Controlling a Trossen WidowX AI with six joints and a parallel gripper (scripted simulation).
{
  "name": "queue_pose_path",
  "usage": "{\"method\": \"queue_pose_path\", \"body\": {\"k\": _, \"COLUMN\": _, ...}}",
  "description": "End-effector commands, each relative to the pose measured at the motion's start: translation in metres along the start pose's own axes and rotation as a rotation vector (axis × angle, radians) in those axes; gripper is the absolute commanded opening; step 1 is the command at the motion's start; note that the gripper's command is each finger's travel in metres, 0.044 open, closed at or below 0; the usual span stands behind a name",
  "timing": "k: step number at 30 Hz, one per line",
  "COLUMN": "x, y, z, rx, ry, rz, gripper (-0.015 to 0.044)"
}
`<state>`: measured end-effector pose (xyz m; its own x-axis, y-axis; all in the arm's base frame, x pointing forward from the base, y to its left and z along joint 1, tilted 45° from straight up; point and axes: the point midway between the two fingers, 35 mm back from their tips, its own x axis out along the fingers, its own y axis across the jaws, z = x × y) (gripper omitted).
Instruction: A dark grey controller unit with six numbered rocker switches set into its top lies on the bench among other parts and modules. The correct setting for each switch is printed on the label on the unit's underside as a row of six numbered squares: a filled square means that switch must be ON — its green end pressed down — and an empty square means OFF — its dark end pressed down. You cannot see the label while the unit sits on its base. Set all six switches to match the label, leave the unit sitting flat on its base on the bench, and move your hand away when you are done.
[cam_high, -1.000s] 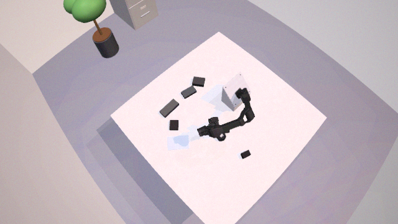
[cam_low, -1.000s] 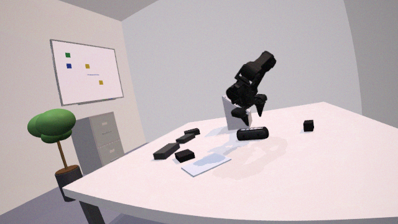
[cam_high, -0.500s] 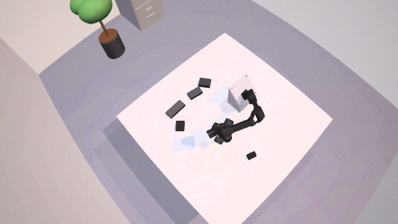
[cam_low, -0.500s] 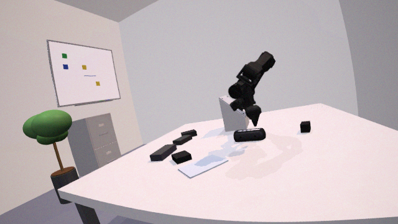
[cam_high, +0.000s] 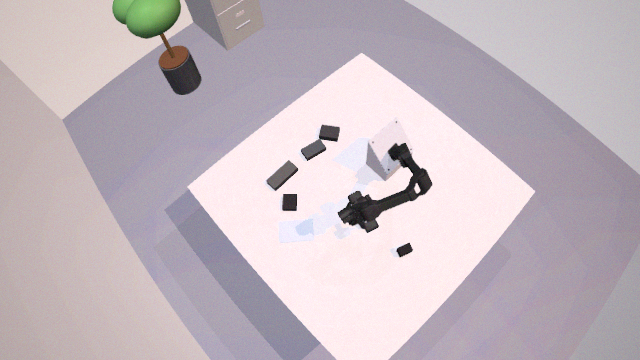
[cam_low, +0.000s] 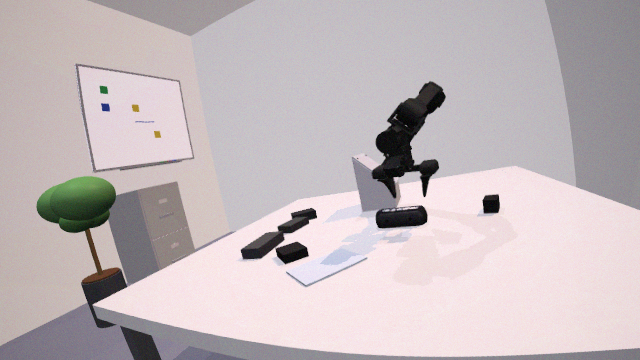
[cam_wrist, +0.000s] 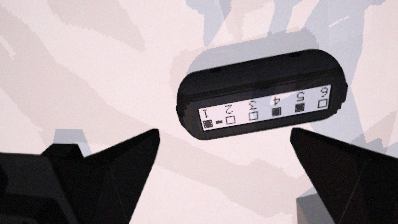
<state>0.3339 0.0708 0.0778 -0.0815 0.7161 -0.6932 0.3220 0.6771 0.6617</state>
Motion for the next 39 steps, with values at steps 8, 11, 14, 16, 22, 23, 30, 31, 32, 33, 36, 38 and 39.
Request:
{"method": "queue_pose_path", "body": {"k": 8, "x": 0.0, "y": 0.007, "z": -0.006, "rx": -0.707, "ry": -0.06, "rz": -0.009, "gripper": 0.044}}
{"method": "queue_pose_path", "body": {"k": 11, "x": 0.0, "y": 0.009, "z": -0.007, "rx": -0.908, "ry": -0.075, "rz": -0.019, "gripper": 0.044}}
{"method": "queue_pose_path", "body": {"k": 14, "x": 0.0, "y": 0.01, "z": -0.009, "rx": -1.108, "ry": -0.089, "rz": -0.032, "gripper": 0.044}}
{"method": "queue_pose_path", "body": {"k": 16, "x": 0.001, "y": 0.011, "z": -0.01, "rx": -1.242, "ry": -0.098, "rz": -0.042, "gripper": 0.044}}
{"method": "queue_pose_path", "body": {"k": 22, "x": 0.001, "y": 0.014, "z": -0.013, "rx": -1.642, "ry": -0.122, "rz": -0.081, "gripper": 0.044}}
{"method": "queue_pose_path", "body": {"k": 23, "x": 0.001, "y": 0.015, "z": -0.013, "rx": -1.697, "ry": -0.125, "rz": -0.087, "gripper": 0.044}}
{"method": "queue_pose_path", "body": {"k": 30, "x": 0.001, "y": 0.015, "z": -0.014, "rx": -1.741, "ry": -0.127, "rz": -0.092, "gripper": 0.044}}
{"method": "queue_pose_path", "body": {"k": 31, "x": 0.002, "y": 0.015, "z": -0.014, "rx": -1.741, "ry": -0.127, "rz": -0.092, "gripper": 0.044}}
{"method": "queue_pose_path", "body": {"k": 32, "x": 0.002, "y": 0.015, "z": -0.013, "rx": -1.741, "ry": -0.127, "rz": -0.092, "gripper": 0.044}}
{"method": "queue_pose_path", "body": {"k": 33, "x": 0.004, "y": 0.015, "z": -0.013, "rx": -1.741, "ry": -0.127, "rz": -0.092, "gripper": 0.044}}
{"method": "queue_pose_path", "body": {"k": 36, "x": 0.008, "y": 0.015, "z": -0.012, "rx": -1.741, "ry": -0.127, "rz": -0.093, "gripper": 0.044}}
{"method": "queue_pose_path", "body": {"k": 38, "x": 0.012, "y": 0.015, "z": -0.011, "rx": -1.741, "ry": -0.126, "rz": -0.093, "gripper": 0.044}}
{"method": "queue_pose_path", "body": {"k": 39, "x": 0.013, "y": 0.016, "z": -0.011, "rx": -1.741, "ry": -0.126, "rz": -0.093, "gripper": 0.044}}
